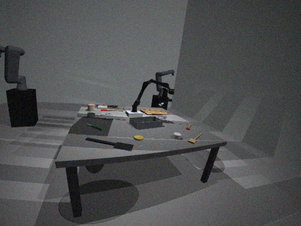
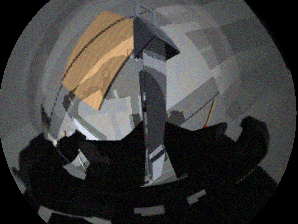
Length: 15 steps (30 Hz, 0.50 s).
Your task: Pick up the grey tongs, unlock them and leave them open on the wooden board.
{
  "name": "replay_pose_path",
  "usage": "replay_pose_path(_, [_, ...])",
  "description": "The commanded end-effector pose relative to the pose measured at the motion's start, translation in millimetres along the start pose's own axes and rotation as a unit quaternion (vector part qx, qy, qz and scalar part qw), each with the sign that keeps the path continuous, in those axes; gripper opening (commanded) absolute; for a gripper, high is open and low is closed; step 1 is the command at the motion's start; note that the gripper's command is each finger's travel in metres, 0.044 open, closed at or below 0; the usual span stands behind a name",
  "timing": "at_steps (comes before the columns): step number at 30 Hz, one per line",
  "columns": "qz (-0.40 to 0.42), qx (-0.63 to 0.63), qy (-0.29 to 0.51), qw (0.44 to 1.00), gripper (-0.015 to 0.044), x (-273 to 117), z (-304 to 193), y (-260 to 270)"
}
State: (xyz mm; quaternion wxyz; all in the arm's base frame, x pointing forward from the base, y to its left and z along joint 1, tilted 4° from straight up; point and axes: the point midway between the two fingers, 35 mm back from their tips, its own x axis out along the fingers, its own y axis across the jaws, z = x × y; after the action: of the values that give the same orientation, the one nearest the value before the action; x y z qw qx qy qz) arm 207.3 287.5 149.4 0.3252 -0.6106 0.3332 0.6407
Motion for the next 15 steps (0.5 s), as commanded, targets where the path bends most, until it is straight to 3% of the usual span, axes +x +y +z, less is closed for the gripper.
replay_pose_path(1, [-0.002, 0.026, -0.002, 1.000, -0.0150, -2.2, 20.2, 7.0])
replay_pose_path(15, [0.000, 0.136, -0.007, 0.991, -0.0150, -3.9, 96.6, 48.1])
